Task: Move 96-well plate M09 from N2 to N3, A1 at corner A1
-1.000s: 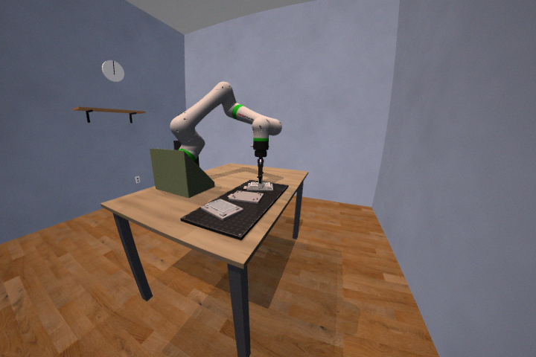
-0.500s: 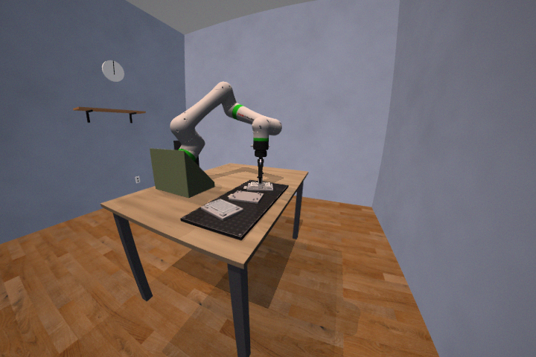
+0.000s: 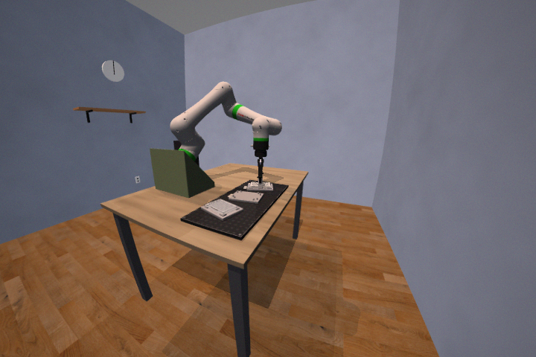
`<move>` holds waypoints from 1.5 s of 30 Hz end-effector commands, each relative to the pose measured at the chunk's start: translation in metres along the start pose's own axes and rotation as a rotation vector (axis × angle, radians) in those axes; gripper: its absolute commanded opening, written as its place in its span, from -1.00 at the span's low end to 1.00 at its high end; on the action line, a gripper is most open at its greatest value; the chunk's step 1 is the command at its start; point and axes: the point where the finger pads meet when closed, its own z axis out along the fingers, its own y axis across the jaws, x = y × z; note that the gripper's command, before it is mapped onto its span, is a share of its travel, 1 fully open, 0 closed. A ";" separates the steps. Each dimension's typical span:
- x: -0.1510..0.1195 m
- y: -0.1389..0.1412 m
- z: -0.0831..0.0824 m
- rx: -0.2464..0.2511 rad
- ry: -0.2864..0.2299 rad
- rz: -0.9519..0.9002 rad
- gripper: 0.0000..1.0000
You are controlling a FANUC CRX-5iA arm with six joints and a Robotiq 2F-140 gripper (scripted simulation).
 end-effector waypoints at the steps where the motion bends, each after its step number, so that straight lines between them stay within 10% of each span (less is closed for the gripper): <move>1: 0.000 0.000 0.000 0.000 0.000 0.000 -1.00; 45: 0.000 0.000 -0.018 0.000 0.000 0.000 -1.00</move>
